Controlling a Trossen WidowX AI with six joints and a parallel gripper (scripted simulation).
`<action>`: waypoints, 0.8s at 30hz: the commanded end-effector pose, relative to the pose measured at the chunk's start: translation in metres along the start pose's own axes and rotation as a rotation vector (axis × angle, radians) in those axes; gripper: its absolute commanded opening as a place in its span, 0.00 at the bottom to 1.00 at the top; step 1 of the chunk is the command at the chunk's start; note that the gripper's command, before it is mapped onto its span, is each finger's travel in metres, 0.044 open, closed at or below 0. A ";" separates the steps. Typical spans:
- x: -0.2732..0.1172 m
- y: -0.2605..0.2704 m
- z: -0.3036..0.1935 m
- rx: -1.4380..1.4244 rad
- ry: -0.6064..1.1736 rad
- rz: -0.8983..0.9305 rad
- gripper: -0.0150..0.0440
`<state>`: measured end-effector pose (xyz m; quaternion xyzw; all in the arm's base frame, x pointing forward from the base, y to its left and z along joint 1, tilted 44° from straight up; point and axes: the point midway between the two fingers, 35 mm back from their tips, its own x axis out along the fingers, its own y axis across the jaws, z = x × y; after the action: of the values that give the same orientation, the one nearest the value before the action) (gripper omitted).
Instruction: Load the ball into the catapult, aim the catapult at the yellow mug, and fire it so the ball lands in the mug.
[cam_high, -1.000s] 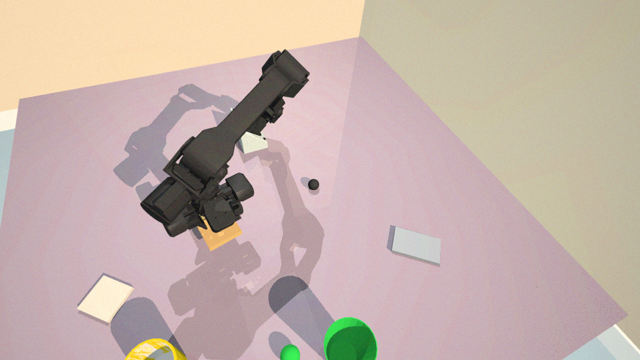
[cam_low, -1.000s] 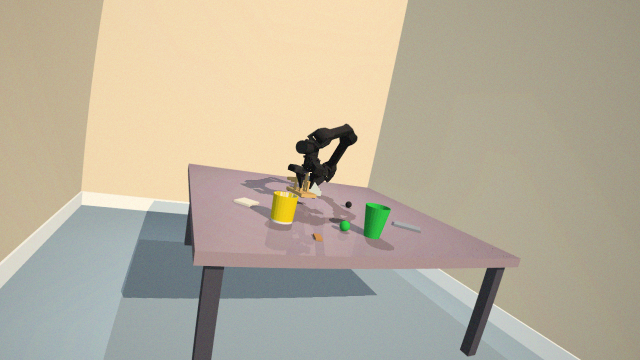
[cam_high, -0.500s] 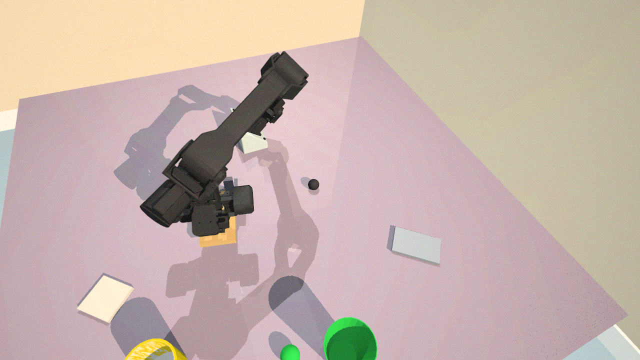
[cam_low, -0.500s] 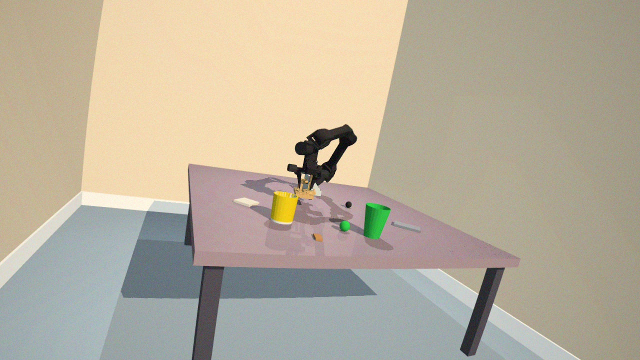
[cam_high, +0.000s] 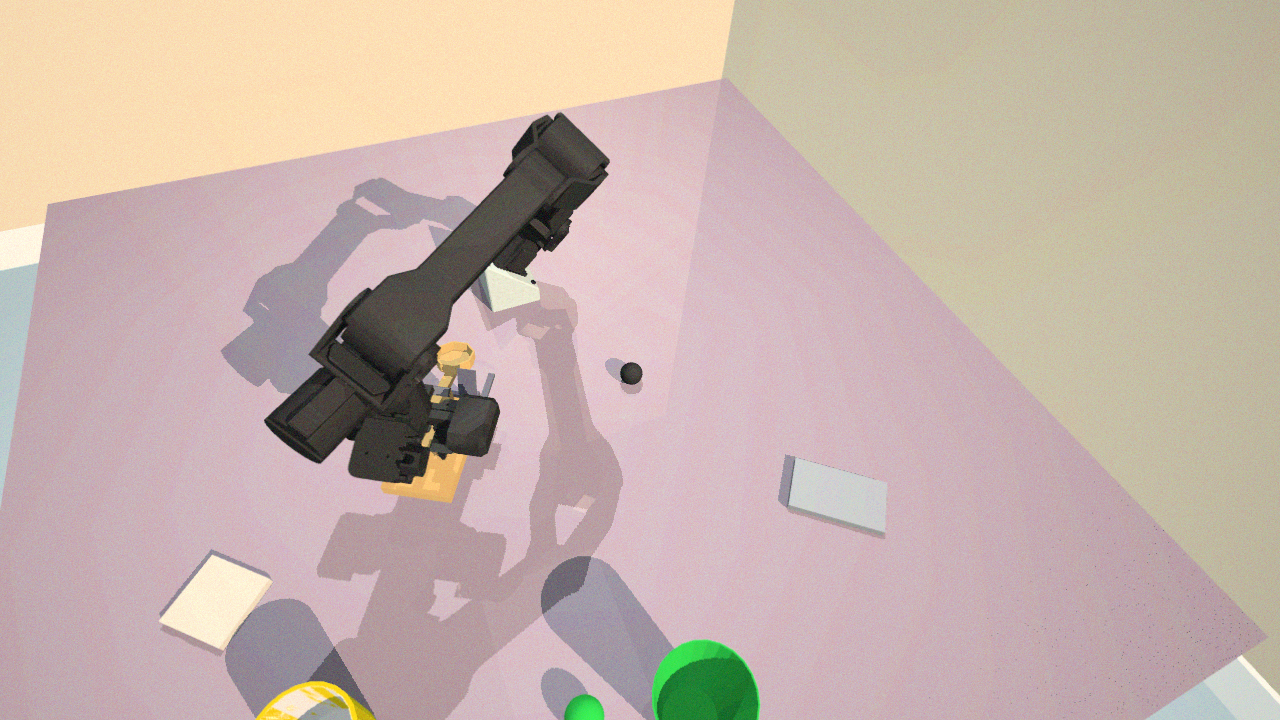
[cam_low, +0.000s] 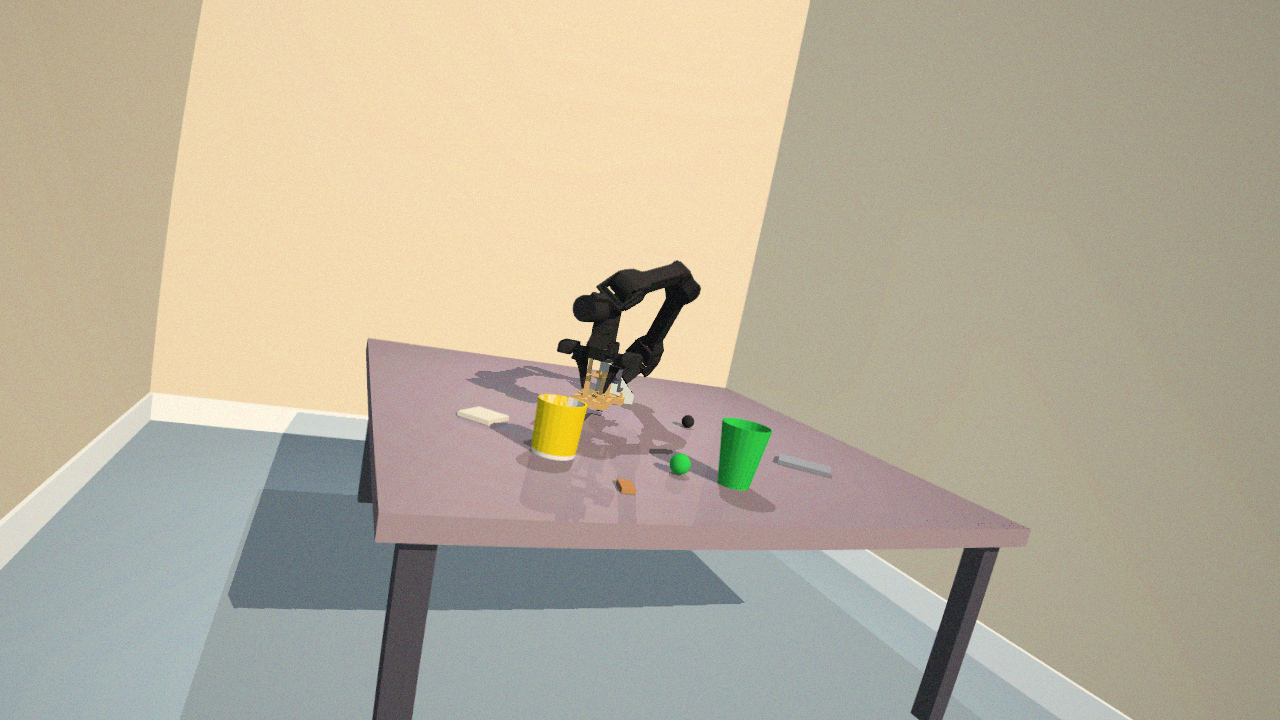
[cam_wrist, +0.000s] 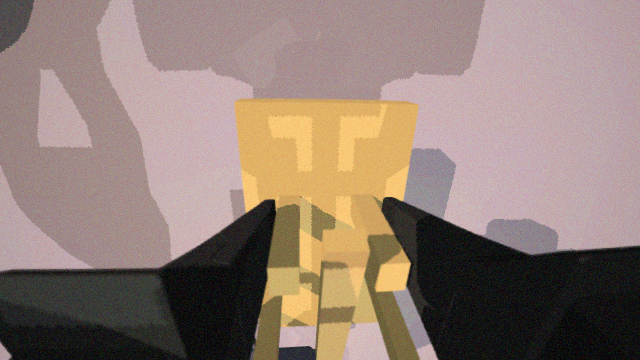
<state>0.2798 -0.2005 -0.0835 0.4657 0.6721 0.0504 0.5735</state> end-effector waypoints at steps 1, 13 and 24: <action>0.000 -0.001 0.001 0.009 -0.007 -0.005 0.25; 0.020 -0.002 0.002 0.008 -0.007 -0.004 0.25; 0.038 -0.003 0.002 0.008 -0.007 -0.004 0.25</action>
<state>0.2826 -0.1784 -0.1119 0.4641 0.6740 0.0473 0.5728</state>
